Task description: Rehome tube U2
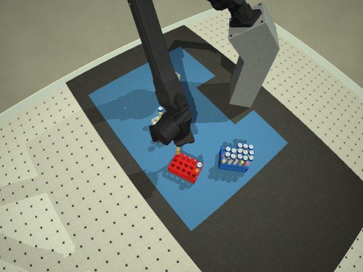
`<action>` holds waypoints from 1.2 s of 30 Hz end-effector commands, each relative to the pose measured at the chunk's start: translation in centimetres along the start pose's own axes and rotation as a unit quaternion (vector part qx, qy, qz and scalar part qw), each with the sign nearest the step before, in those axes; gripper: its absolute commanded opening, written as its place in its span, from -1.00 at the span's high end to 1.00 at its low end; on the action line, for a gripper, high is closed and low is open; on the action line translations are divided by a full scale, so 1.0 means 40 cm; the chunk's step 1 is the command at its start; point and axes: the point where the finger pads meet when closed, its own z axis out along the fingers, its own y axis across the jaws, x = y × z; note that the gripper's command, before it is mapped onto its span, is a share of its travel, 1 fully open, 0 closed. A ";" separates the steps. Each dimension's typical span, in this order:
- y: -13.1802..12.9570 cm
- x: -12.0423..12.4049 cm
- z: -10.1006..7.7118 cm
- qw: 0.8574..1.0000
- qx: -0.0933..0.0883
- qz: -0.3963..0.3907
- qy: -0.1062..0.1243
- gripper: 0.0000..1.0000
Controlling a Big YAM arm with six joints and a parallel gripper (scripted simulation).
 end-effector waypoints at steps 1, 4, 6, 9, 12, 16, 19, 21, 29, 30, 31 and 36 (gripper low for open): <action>0.017 -0.025 0.007 1.000 -0.006 0.003 -0.009 1.00; 0.021 -0.025 0.004 1.000 -0.008 0.003 -0.010 1.00; 0.014 -0.054 -0.010 1.000 -0.011 0.011 -0.018 1.00; 0.012 -0.041 0.005 1.000 -0.008 0.008 -0.013 1.00; 0.017 -0.019 0.014 1.000 -0.006 0.002 -0.008 1.00; 0.008 -0.038 0.011 1.000 -0.007 0.008 -0.012 1.00; 0.017 -0.030 0.015 1.000 -0.008 0.005 -0.011 1.00; 0.017 -0.030 0.015 1.000 -0.008 0.005 -0.011 1.00; 0.012 -0.034 0.024 1.000 -0.006 0.006 -0.011 1.00; 0.018 -0.028 0.025 1.000 -0.007 0.004 -0.010 1.00; 0.022 -0.024 0.025 1.000 -0.007 0.002 -0.010 1.00; 0.013 -0.038 0.028 1.000 -0.007 0.007 -0.012 1.00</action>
